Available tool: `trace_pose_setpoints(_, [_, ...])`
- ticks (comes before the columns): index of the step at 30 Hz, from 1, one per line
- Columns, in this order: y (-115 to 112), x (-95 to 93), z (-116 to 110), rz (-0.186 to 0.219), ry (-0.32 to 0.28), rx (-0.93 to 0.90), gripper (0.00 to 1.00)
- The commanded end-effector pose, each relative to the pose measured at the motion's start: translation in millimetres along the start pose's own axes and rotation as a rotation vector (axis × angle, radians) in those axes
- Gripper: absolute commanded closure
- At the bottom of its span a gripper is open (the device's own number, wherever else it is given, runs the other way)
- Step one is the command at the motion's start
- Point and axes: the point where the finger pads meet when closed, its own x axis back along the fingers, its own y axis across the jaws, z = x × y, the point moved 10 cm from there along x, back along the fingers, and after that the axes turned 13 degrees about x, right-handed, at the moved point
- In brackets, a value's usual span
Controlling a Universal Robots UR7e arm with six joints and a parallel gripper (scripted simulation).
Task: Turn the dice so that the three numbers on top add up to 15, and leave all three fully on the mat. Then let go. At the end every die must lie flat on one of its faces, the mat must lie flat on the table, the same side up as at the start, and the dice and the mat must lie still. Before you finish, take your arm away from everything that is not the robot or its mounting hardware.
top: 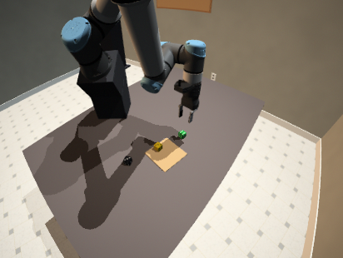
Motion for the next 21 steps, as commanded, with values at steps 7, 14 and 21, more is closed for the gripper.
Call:
trace_pose_setpoints(7, [-0.8,-4.9,5.3,0.002,-0.001,0.283,0.0])
trace_pose_setpoints(14, [-1.2,-7.5,7.3,0.002,-0.001,0.431,0.0])
trace_pose_setpoints(21, [-1.4,-11.4,9.3,0.002,-0.001,0.668,0.0])
